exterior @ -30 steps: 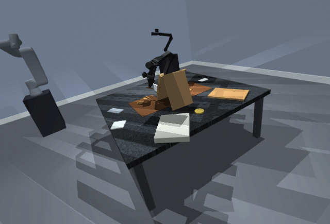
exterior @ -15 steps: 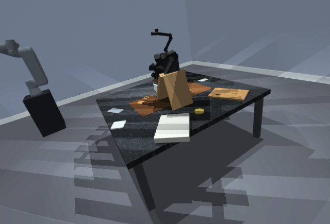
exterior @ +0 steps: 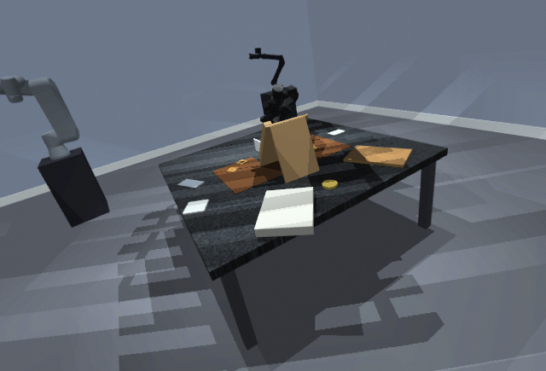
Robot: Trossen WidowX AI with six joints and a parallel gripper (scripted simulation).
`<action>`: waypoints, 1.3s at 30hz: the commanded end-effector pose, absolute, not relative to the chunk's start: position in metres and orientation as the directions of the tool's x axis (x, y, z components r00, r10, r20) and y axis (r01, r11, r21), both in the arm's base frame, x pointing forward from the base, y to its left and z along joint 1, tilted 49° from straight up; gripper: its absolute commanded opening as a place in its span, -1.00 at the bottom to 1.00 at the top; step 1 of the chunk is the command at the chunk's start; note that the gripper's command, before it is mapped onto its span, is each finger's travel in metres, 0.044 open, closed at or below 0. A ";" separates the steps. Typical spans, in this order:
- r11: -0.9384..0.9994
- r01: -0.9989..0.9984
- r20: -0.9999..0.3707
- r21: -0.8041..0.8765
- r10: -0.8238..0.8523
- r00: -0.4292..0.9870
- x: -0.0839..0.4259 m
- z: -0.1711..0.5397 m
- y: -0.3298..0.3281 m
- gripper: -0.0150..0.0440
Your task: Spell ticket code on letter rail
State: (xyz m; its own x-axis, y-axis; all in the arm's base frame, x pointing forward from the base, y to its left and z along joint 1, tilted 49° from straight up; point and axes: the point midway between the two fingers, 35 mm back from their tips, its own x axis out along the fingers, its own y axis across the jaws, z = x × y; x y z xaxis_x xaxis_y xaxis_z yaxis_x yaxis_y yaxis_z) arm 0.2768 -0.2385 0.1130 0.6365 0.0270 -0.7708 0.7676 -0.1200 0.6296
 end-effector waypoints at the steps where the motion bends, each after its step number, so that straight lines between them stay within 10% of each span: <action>1: -0.009 0.737 -0.736 0.676 0.037 0.676 0.283 0.131 -0.221 -0.49; 39: 0.634 0.182 -0.430 0.751 0.262 0.864 0.291 0.253 -0.062 -0.49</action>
